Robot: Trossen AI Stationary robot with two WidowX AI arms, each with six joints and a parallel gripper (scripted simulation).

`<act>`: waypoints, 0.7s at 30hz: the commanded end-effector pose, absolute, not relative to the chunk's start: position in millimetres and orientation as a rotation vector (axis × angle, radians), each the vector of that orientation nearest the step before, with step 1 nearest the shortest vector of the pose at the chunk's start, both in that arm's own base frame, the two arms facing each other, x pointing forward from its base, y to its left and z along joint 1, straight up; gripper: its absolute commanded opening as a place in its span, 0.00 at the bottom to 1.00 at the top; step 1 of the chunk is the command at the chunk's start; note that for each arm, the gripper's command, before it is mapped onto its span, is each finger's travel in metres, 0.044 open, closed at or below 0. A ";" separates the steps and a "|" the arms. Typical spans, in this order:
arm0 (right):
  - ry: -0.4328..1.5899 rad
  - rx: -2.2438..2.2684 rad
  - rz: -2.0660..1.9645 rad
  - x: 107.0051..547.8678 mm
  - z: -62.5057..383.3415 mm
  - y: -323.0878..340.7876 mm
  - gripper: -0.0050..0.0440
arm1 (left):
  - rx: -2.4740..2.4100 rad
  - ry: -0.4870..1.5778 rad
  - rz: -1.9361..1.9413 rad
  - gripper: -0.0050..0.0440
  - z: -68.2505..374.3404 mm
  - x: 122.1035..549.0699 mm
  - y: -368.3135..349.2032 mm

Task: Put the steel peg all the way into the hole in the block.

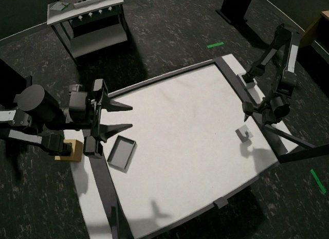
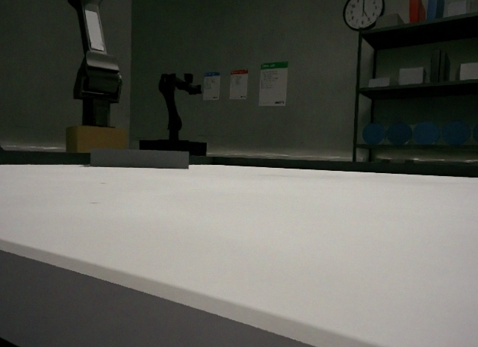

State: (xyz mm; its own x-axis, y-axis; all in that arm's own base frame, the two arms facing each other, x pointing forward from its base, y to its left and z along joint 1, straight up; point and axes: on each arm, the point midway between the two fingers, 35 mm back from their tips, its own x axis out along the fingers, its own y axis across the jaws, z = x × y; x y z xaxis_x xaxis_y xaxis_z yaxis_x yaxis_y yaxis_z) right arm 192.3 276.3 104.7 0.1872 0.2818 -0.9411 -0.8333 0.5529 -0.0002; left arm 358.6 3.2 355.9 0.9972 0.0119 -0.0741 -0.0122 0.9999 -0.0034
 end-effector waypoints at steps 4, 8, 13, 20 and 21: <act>1.089 -0.587 0.867 193.2 114.4 276.9 1.00 | 0.003 -0.041 -0.005 0.51 332.8 320.8 -1.1; 1.089 -0.586 0.866 193.2 114.6 277.0 1.00 | 0.004 -0.058 -0.005 0.51 327.8 314.8 -1.2; 1.091 -0.589 0.864 194.0 113.8 278.4 1.00 | 0.003 -0.063 -0.005 0.51 326.1 312.9 -1.0; 1.082 -0.584 0.853 194.5 115.1 273.3 1.00 | 0.003 -0.055 -0.005 0.51 323.7 314.5 -1.0; 1.075 -0.580 0.846 195.2 116.4 271.4 1.00 | 0.003 -0.055 -0.005 0.51 323.7 314.5 -1.0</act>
